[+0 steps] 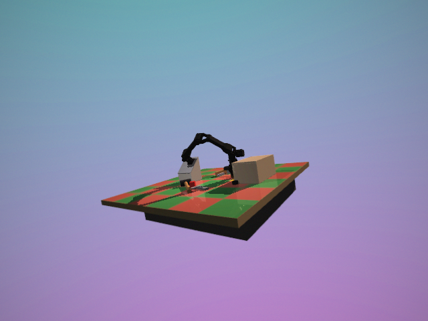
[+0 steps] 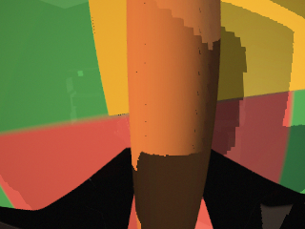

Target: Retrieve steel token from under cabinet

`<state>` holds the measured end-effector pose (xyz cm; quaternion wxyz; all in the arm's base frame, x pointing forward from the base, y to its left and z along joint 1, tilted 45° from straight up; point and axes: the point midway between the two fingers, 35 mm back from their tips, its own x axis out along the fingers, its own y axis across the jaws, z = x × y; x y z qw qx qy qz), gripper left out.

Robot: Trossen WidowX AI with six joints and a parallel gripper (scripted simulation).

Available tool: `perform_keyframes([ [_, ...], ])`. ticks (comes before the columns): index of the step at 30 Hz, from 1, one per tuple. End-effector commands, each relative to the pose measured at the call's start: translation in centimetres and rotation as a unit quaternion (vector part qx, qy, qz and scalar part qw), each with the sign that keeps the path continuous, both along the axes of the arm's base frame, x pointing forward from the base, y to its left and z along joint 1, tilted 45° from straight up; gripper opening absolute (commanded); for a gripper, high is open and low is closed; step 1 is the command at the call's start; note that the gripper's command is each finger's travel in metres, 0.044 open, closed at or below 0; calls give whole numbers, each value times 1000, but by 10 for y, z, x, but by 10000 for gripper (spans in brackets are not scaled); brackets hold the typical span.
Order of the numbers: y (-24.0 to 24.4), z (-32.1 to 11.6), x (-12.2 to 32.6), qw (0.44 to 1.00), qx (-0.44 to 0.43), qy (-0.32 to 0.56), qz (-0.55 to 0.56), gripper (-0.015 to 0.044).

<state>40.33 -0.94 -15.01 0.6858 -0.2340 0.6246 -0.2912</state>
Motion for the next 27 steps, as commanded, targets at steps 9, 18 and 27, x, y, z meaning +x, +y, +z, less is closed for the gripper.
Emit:
perform_keyframes([
  [9,-12,10,-2,1000,-6,-1,-1,0],
  [18,-12,10,-3,1000,-6,-1,-1,0],
  [27,-11,8,-11,1000,-6,-1,-1,0],
])
